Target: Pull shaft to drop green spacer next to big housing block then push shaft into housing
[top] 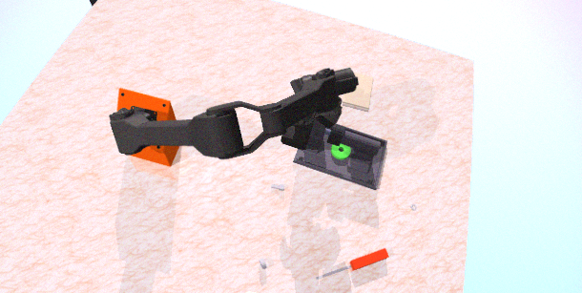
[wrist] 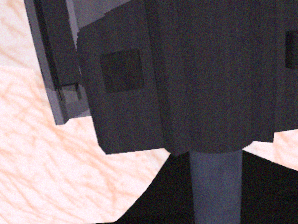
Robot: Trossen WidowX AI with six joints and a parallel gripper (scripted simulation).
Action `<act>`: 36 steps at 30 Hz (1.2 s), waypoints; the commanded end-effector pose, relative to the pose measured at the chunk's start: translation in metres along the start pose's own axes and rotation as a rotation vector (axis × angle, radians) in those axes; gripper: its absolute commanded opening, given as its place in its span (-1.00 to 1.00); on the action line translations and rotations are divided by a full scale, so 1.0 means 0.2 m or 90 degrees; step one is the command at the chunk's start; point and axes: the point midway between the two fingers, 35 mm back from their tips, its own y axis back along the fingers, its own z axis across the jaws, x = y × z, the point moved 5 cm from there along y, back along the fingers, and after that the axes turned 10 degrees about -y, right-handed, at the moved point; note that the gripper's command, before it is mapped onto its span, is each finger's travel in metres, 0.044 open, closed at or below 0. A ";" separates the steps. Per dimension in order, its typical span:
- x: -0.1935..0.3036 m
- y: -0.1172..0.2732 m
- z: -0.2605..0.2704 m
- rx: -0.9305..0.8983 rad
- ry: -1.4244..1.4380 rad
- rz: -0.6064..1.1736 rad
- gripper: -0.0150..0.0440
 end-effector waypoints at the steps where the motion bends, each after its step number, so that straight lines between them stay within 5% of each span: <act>1: -0.02 0.00 0.00 -0.001 -0.001 -0.007 -0.49; 34: -0.04 0.00 0.01 -0.001 -0.001 -0.007 -0.49; 36: -0.02 0.00 0.00 0.000 0.000 0.000 -0.31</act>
